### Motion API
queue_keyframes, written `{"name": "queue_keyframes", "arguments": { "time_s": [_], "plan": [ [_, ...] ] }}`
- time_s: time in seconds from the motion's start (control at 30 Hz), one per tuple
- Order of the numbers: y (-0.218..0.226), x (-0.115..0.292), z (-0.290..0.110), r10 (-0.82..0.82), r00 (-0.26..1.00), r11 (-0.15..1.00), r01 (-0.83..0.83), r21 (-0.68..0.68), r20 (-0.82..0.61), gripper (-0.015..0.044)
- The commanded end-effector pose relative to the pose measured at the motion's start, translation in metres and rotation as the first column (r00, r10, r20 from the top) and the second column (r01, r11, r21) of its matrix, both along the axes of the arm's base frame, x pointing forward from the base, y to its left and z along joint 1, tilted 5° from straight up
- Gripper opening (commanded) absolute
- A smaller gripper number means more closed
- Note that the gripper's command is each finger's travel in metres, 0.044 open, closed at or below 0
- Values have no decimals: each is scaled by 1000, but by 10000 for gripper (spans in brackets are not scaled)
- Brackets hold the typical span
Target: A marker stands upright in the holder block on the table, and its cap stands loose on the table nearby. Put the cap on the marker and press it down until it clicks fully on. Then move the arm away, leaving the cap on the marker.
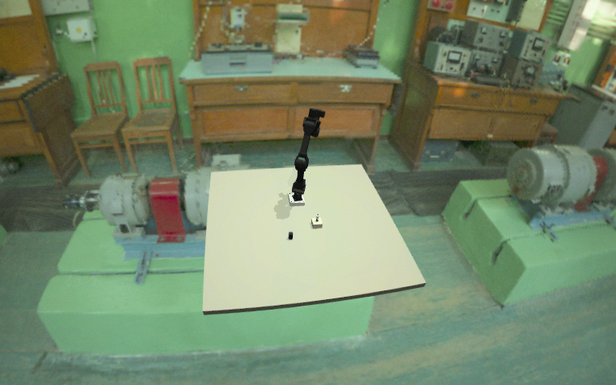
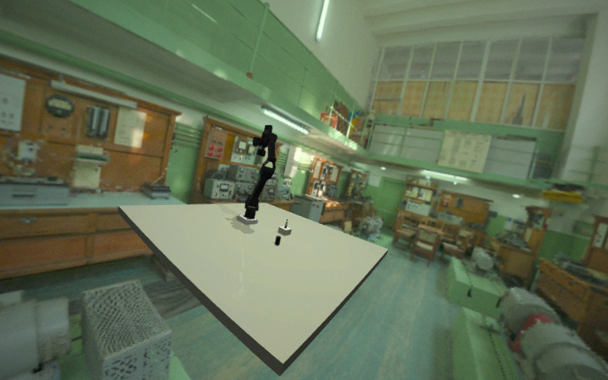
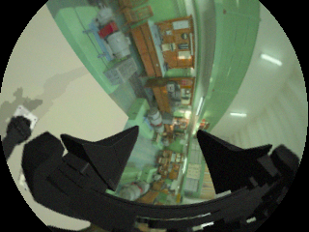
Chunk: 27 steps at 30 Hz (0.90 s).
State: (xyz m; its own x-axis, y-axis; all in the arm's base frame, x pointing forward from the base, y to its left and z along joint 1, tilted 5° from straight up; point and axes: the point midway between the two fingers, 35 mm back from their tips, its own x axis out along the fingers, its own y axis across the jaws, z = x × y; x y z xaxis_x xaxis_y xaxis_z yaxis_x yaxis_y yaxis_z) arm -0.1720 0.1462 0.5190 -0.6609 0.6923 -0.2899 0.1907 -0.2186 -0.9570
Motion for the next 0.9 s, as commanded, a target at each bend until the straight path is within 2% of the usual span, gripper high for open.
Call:
{"name": "queue_keyframes", "arguments": {
  "time_s": [0.0, 0.17, 0.37, 0.5, 0.7, 0.87],
  "plan": [
    [2, 0, -1, -8, 1000, 1000, 8, -4, 0, 374],
    [48, 16, -17, -228, 973, 969, 226, -103, -12, 243],
    [107, 59, -42, -518, 855, 835, 499, -231, -24, 240],
    [130, 89, -56, -639, 769, 740, 607, -289, -21, 240],
    [169, 163, -91, -848, 530, 476, 771, -423, 14, 240],
    [181, 237, -121, -958, 282, 216, 822, -527, 48, 240]
  ]
}}
